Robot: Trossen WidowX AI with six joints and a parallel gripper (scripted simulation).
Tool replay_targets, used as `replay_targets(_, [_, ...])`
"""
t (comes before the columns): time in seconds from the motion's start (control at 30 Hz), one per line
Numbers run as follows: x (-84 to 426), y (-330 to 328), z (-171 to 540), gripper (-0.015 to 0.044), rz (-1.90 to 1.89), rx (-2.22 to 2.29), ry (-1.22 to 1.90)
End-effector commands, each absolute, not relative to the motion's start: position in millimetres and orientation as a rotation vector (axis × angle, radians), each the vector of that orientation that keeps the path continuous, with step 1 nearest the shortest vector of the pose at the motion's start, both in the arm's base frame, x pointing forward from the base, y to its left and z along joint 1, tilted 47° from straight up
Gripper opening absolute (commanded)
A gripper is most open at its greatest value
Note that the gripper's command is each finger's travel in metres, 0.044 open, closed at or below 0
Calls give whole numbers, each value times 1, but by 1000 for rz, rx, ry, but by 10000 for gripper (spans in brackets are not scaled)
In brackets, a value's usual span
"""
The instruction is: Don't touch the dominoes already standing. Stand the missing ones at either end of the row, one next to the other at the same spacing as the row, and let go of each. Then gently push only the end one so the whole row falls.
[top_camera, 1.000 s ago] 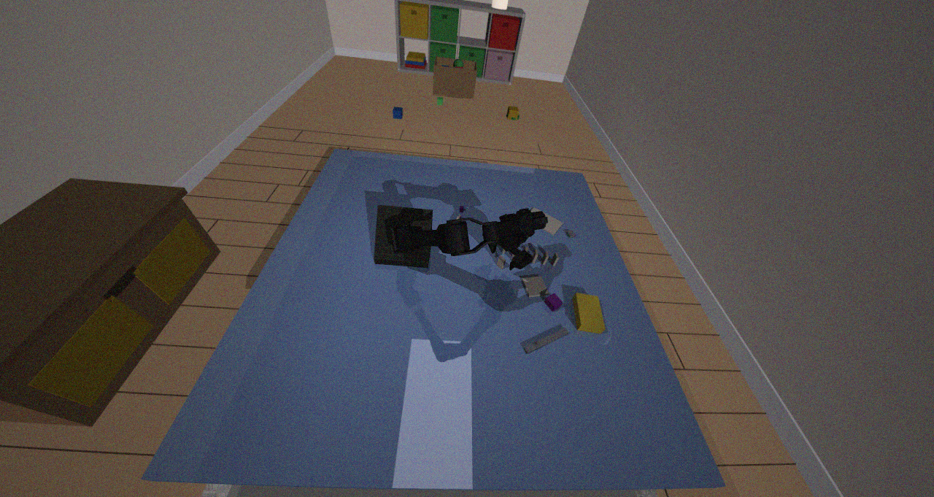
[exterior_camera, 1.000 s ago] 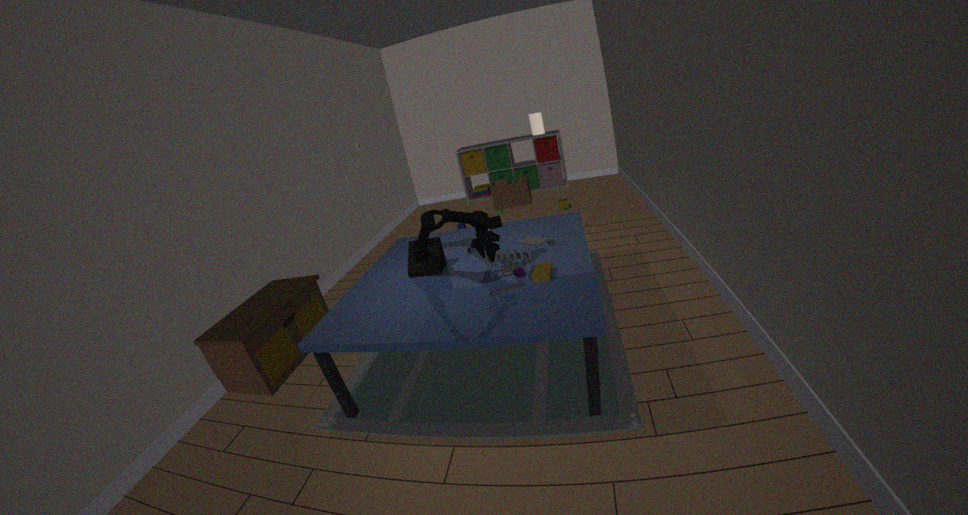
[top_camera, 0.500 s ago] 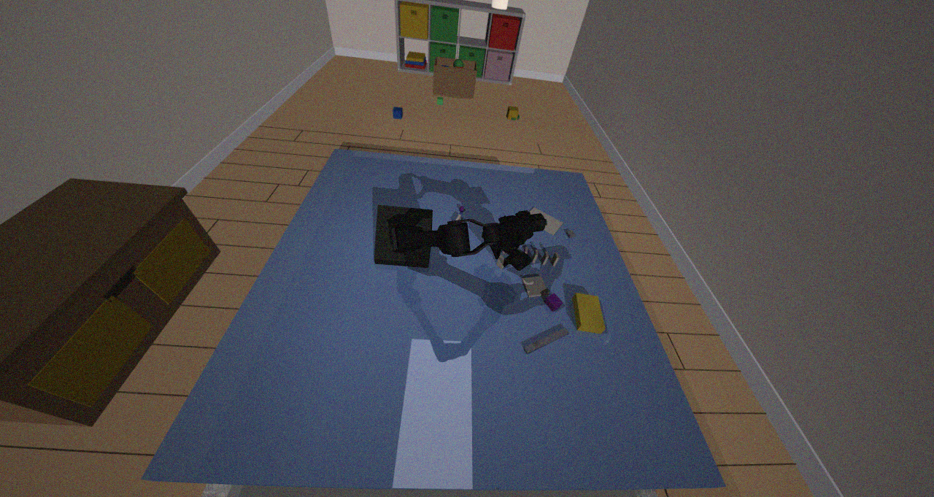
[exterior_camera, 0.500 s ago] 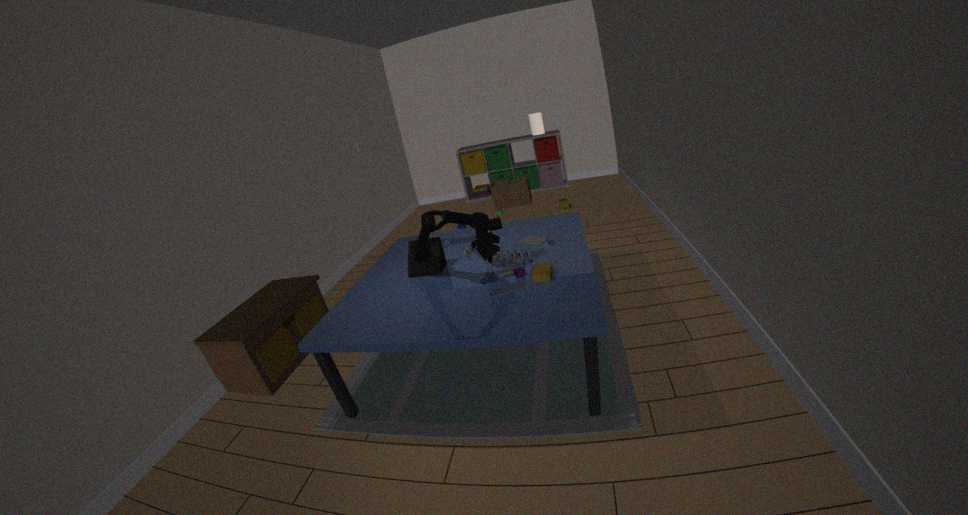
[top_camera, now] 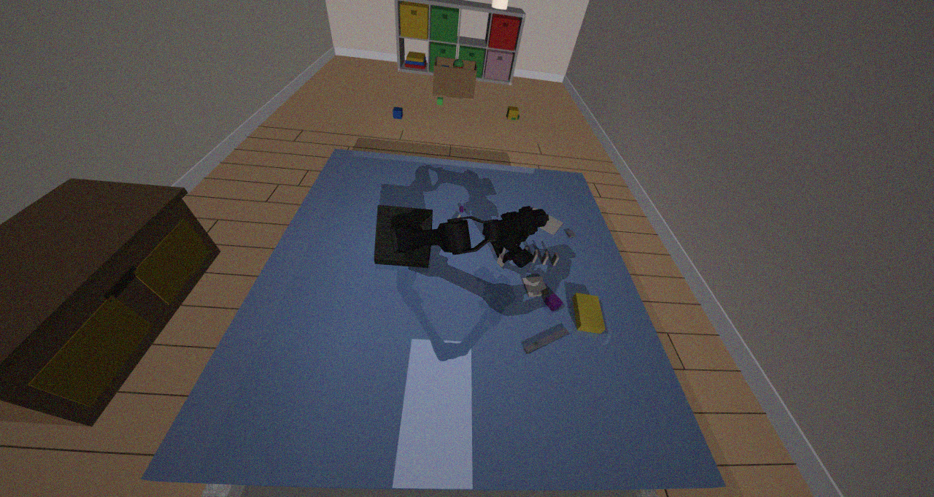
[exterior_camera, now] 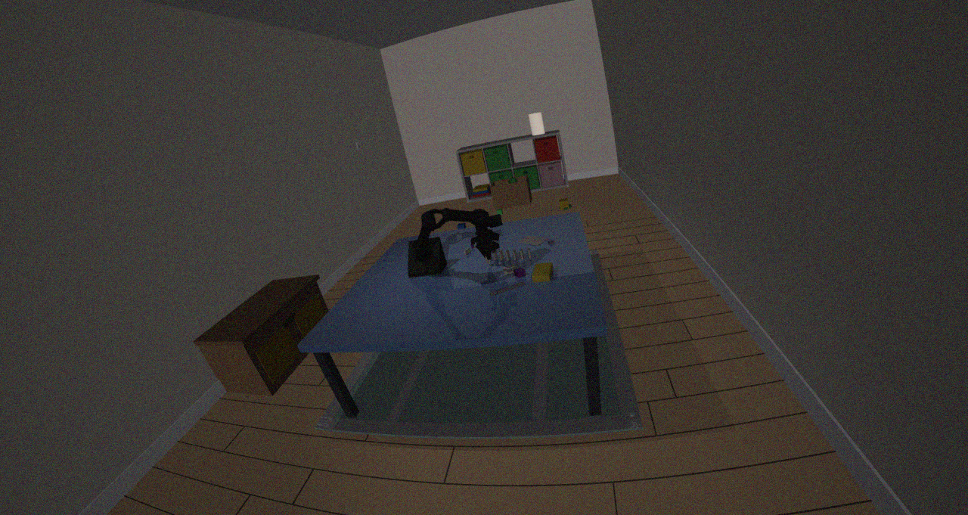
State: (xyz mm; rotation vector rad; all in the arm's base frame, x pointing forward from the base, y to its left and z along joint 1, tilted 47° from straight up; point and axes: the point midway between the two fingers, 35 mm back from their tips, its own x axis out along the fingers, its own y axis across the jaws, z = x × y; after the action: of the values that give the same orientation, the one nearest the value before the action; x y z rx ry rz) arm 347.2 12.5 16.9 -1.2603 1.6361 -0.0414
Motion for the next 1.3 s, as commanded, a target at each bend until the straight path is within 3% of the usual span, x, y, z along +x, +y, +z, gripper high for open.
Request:
replay_targets(0.0, [350, 53, 46, 107, -29, -1254, 1609])
replay_targets(0.13, [338, 94, 88, 107, -34, -1253, 1612])
replay_targets(0.3, [335, 100, 95, 107, -36, -1254, 1613])
replay_targets(0.8, [280, 164, 21, 107, -763, -440, 1283])
replay_targets(1.27, [282, 160, 15, 107, -770, -429, 1278])
